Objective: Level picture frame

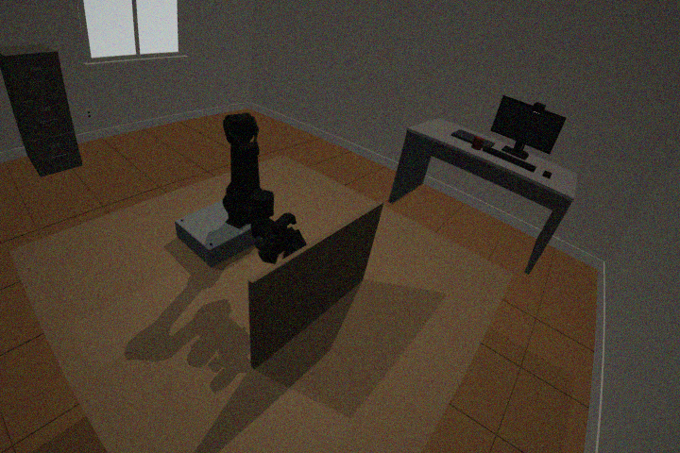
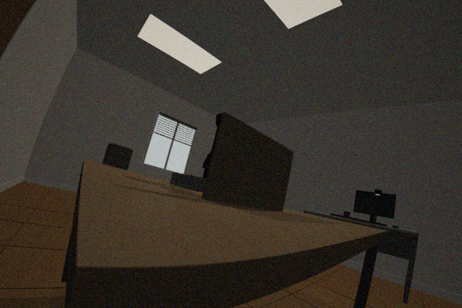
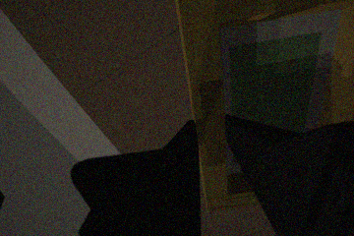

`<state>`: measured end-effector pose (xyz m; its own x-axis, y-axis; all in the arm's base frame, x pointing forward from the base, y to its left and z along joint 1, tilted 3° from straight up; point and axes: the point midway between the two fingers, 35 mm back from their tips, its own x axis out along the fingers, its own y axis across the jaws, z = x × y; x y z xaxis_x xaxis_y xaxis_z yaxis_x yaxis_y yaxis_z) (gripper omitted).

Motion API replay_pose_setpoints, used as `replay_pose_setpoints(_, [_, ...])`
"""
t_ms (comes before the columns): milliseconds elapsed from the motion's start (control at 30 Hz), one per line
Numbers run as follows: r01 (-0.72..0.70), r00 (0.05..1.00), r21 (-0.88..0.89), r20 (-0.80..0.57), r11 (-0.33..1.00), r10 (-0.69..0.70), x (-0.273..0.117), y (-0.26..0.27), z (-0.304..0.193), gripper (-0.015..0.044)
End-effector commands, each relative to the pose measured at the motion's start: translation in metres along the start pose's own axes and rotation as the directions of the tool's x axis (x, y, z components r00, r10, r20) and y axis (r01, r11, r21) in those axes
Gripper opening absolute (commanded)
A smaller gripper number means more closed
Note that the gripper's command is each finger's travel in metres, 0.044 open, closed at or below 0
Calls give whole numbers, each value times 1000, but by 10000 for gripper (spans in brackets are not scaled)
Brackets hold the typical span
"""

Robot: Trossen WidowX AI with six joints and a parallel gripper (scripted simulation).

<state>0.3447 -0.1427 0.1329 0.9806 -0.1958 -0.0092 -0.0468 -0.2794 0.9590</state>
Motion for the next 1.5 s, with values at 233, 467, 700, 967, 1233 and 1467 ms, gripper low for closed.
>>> replay_pose_setpoints(233, [-9, 1000, 0, 0, 1000, 9, 0, 7, 0, 0])
replay_pose_setpoints(467, [-9, 1000, 0, 0, 1000, 9, 0, 9, 0, 0])
replay_pose_setpoints(700, [-9, 1000, 0, 0, 1000, 9, 0, 10, 0, 0])
replay_pose_setpoints(967, [-9, 1000, 0, 0, 1000, 9, 0, 11, 0, 0])
replay_pose_setpoints(1233, [-9, 1000, 0, 0, 1000, 9, 0, 12, 0, 0])
replay_pose_setpoints(1467, [-9, 1000, 0, 0, 1000, 9, 0, 11, 0, 0])
